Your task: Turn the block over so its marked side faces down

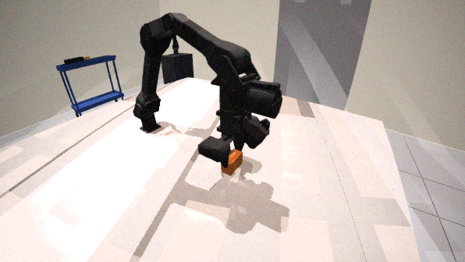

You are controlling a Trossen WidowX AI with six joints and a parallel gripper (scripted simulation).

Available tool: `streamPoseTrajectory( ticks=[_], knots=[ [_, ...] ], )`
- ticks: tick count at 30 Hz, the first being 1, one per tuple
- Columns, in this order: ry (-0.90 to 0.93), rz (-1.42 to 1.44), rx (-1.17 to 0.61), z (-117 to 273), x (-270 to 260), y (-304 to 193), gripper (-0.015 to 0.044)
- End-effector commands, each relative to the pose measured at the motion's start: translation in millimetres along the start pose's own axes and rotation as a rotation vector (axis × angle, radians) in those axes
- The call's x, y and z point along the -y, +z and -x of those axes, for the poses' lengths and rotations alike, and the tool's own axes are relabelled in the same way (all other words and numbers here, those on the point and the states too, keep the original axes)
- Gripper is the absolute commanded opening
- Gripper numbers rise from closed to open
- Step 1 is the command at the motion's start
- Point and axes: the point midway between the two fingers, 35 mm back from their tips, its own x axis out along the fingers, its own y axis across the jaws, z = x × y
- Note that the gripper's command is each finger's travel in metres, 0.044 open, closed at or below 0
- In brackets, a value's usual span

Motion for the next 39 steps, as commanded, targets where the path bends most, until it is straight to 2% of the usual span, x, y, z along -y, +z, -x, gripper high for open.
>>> streamPoseTrajectory(
  ticks=[1, 4, 9, 10, 18, 39],
  knots=[
    [-0.002, 0.000, -0.001, -1, 0, 0, 0.0163],
    [-0.002, 0.000, -0.001, -1, 0, 0, 0.0142],
    [-0.002, 0.000, -0.001, 20, 0, 0, 0.0011],
    [-0.002, 0.000, -0.001, 25, 0, 0, 0.0000],
    [-0.002, 0.000, 0.008, 29, 0, 0, 0.0000],
    [-0.002, 0.000, 0.297, 19, 0, 3, 0.0000]
  ],
)
